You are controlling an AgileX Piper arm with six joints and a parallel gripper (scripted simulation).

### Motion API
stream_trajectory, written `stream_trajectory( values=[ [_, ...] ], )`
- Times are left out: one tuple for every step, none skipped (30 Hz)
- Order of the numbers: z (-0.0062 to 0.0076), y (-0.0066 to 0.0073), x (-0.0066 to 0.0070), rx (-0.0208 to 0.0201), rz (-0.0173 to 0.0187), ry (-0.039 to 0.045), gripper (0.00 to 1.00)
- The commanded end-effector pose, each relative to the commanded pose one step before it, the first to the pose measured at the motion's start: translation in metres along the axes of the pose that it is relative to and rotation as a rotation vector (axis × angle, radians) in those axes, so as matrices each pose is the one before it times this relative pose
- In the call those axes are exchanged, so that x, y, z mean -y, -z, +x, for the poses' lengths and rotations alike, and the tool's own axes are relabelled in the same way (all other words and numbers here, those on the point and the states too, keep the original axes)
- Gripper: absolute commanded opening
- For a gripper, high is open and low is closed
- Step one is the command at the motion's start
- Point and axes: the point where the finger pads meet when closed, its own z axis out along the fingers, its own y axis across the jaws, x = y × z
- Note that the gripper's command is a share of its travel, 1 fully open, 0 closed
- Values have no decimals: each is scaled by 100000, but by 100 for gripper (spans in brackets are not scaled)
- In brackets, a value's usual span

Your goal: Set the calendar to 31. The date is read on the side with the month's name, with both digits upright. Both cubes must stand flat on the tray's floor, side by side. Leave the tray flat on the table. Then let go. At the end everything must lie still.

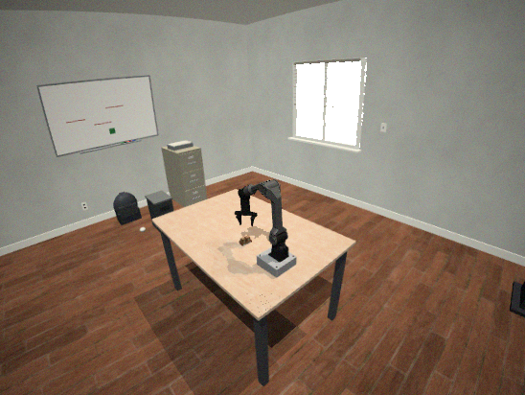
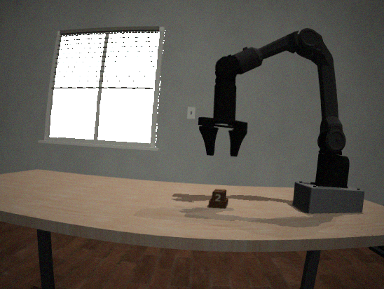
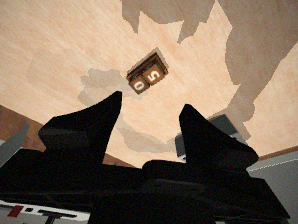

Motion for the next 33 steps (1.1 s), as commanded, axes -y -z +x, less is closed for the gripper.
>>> stream_trajectory(
  values=[
    [-7, -620, 42, 682, 491, -14945, 100],
    [-2, -285, 9, -4, -1, -7540, 100],
    [-1, -273, 11, -4, -1, -7227, 100],
    [-1, -257, 12, -4, -1, -6833, 100],
    [-1, -239, 13, -4, 0, -6368, 100],
    [-1, -218, 14, -4, 0, -5839, 100],
    [0, 0, 0, 0, 0, 0, 100],
    [0, 0, 0, 0, 0, 0, 100],
    [-6, -120, -3, 28, -250, -5263, 100],
    [-5, -249, 33, -25, 252, -4653, 100],
    [-13, -148, 13, -26, 0, -4051, 100],
    [-1, -123, 11, 17, 0, -3293, 100],
    [-2, -61, 0, -8, -123, -2673, 100],
    [2, -57, 2, -26, -60, -2060, 100],
    [4, -48, -13, -29, -32, -1478, 100],
    [3, -22, -19, -22, -50, -955, 100],
    [0, -1, 3, -9, -9, -520, 100],
    [0, 3, 8, -4, 5, -203, 100],
    [0, 0, 1, -2, 5, 128, 100],
    [0, 1, -1, -1, -4, 44, 60],
    [0, 0, 0, 0, 0, -30, 60],
    [0, 0, 0, 0, 0, -23, 60],
    [0, 0, 0, 0, 0, 0, 60],
    [0, 0, 0, 0, 0, 0, 60],
    [0, 0, 0, 0, 0, 0, 60],
    [0, 0, 0, 0, 0, 0, 60],
    [0, 0, 0, 0, 0, 0, 60],
    [0, 0, 0, 0, 0, 0, 60],
    [0, 0, 0, 0, 0, 0, 60],
    [0, 0, 0, 0, 0, 0, 60],
    [0, 0, 0, 0, 0, 0, 60],
    [0, 0, 0, 0, 0, 0, 60],
    [0, 0, 0, 0, 0, 0, 60]
  ],
)
